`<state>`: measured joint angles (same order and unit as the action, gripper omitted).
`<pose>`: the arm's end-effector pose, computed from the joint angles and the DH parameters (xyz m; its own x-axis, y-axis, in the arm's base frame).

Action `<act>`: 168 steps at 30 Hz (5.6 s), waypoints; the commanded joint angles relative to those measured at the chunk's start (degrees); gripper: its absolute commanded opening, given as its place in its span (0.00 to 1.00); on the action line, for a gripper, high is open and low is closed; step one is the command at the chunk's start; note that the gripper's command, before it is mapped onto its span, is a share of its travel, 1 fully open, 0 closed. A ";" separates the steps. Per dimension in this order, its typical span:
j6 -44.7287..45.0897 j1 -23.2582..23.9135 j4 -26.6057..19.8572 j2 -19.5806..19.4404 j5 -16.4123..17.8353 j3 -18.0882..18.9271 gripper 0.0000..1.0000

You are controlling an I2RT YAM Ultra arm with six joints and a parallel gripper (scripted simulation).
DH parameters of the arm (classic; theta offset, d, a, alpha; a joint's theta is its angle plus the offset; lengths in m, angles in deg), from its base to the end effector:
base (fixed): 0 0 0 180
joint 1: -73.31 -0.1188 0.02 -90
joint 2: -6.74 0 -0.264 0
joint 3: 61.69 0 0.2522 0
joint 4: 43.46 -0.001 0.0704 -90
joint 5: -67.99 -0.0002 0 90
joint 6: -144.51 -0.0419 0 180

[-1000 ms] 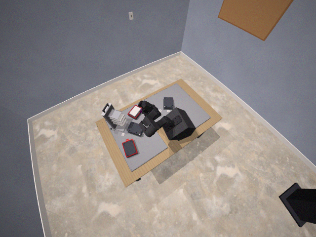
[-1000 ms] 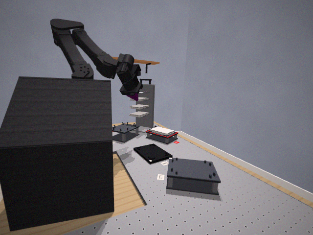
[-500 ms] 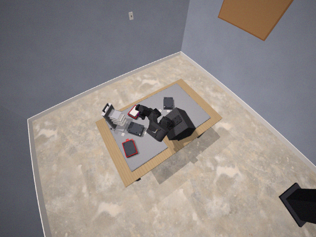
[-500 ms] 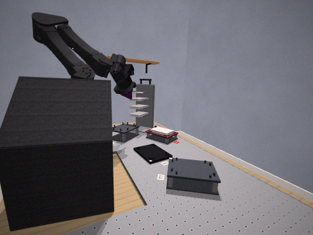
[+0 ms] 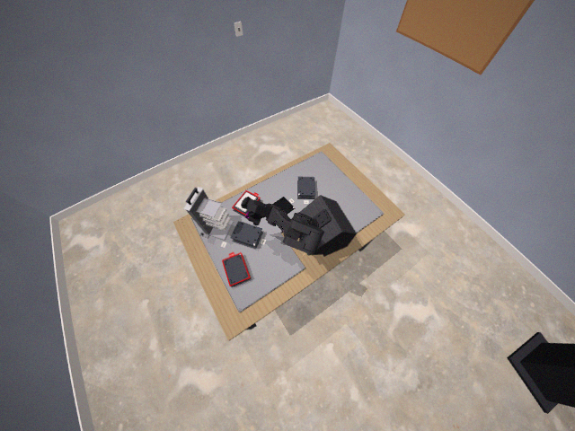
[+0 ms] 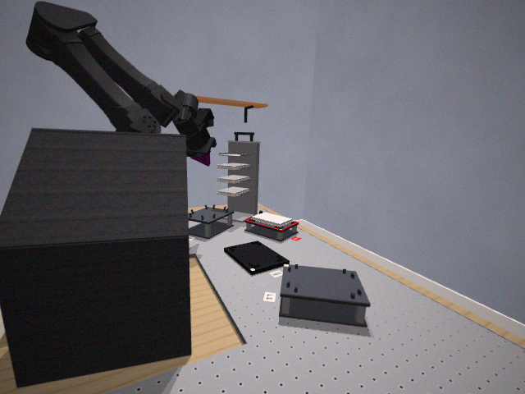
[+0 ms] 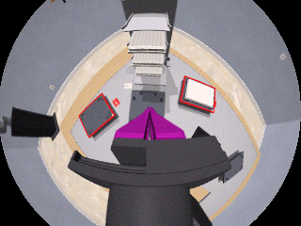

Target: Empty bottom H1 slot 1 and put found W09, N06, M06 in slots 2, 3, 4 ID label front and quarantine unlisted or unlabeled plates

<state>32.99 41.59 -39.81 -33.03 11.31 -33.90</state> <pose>0.1303 0.1088 0.2199 -0.4454 0.0851 -0.8913 -0.7936 0.4233 0.4370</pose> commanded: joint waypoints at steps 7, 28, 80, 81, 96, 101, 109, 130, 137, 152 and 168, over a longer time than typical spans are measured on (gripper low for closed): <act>-2.55 -9.18 -7.53 4.32 -12.09 4.24 0.00; -0.97 -3.70 -19.79 10.28 -8.10 10.29 1.00; 2.48 10.95 -32.39 12.41 6.53 18.35 1.00; 2.48 10.95 -32.39 12.41 6.53 18.35 1.00; 1.48 8.62 -29.43 9.04 4.83 18.44 1.00; 1.00 6.90 -27.73 7.53 3.17 18.56 1.00; 0.32 4.18 -24.81 4.67 0.50 18.91 1.00; -0.90 -1.61 -17.33 -4.02 -5.24 20.78 1.00; -1.07 -2.81 -15.52 -6.42 -6.44 21.49 1.00; -1.61 -5.40 -11.25 -12.65 -9.01 23.70 1.00; -1.47 -4.93 -10.98 -12.91 -9.20 23.89 1.00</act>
<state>31.81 36.47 -52.01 -45.38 2.88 -12.05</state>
